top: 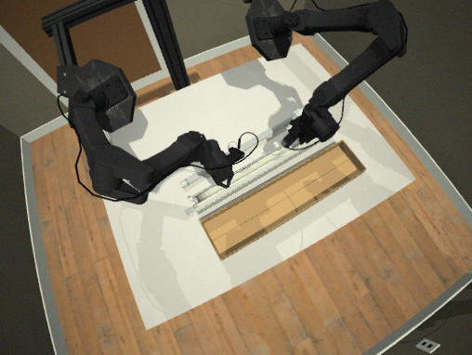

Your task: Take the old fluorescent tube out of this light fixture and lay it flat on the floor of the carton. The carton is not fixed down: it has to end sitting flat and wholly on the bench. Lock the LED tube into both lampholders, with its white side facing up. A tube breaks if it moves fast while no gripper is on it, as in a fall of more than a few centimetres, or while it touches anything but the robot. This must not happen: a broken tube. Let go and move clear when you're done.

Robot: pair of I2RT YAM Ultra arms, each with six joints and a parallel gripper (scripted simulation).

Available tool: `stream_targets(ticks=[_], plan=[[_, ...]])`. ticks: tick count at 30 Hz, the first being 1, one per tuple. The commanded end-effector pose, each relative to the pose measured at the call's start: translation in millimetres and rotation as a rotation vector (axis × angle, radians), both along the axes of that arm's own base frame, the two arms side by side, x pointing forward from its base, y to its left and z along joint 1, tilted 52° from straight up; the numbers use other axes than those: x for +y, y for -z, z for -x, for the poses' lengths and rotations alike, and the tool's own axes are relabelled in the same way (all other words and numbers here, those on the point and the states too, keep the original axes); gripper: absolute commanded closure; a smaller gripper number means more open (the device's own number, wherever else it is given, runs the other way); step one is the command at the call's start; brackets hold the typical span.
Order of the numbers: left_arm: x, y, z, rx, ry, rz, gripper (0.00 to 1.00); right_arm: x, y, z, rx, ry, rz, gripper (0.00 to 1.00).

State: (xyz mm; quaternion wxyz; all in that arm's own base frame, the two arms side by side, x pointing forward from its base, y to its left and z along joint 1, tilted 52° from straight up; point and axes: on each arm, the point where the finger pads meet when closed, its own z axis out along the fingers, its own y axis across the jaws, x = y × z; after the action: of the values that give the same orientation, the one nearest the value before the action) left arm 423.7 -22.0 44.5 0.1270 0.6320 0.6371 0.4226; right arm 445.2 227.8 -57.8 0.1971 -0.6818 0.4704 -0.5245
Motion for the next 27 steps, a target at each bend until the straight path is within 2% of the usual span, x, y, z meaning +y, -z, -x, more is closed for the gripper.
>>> stream_targets(ticks=[1, 8, 13, 14, 18, 19, 27], plan=[[-14.3, -13.9, -5.1, -0.039, 0.038, 0.018, 0.89, 11.7, 11.4, 9.0, 0.029, -0.037, 0.012, 0.89], [-14.3, -13.9, -5.1, -0.039, 0.038, 0.018, 0.89, 11.7, 11.4, 9.0, 0.029, -0.037, 0.012, 0.89], [-14.3, -10.3, -4.5, -0.013, 0.028, 0.022, 0.89, 21.4, -18.7, -0.9, -0.011, -0.03, -0.038, 0.89], [-14.1, -8.1, -4.0, -0.005, 0.026, 0.021, 0.89, 19.2, -9.1, 1.2, 0.006, -0.028, -0.024, 0.89], [-12.4, -3.9, -2.4, 0.013, 0.021, 0.019, 0.89, 14.6, -8.6, 1.6, 0.013, -0.013, -0.018, 0.89], [-13.5, 1.1, -1.6, 0.03, 0.022, 0.016, 0.89, 20.6, -19.0, -1.0, 0.001, -0.016, -0.036, 0.89], [-12.6, 3.2, 0.7, 0.083, 0.003, 0.023, 0.89, 16.1, -9.7, 3.5, 0.063, 0.013, -0.018, 0.89]])
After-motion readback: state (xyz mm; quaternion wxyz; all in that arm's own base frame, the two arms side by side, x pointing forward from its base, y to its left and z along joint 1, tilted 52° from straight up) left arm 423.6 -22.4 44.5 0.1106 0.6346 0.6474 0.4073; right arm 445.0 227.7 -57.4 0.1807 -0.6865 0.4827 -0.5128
